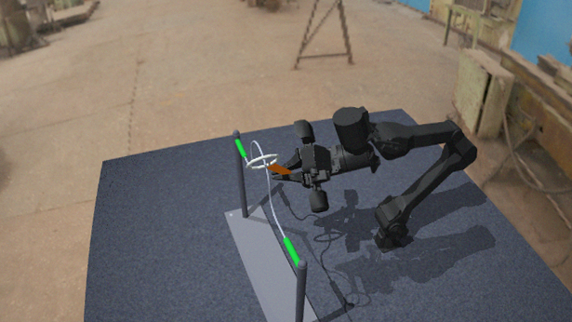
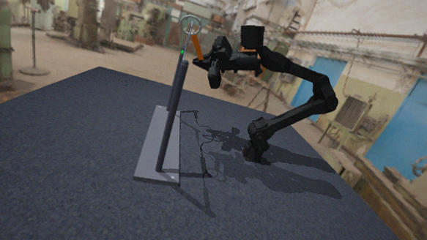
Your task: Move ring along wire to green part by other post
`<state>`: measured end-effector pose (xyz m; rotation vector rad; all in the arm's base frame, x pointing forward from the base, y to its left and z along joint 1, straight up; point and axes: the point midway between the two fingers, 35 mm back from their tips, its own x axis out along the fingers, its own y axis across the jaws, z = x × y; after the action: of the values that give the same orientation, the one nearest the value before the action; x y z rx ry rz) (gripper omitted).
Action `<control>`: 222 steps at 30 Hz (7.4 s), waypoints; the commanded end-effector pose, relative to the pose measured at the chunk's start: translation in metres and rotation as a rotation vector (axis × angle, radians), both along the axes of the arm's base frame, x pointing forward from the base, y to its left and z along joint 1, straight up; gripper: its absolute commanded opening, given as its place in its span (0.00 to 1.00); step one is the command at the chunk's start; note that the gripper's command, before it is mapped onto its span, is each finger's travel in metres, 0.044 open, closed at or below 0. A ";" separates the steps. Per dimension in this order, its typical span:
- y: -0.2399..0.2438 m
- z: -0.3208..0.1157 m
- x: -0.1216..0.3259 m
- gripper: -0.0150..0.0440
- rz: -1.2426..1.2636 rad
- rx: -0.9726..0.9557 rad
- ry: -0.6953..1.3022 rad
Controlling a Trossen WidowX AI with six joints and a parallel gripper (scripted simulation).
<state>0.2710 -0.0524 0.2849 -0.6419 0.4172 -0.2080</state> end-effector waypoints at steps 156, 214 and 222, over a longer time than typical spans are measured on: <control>0.157 -0.121 -0.001 0.00 0.032 0.625 -0.049; 0.184 -0.140 -0.002 0.00 0.033 0.628 -0.051; 0.184 -0.140 -0.002 0.09 0.037 0.627 -0.048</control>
<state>0.2687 0.1318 0.1452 -0.0285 0.3963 -0.0491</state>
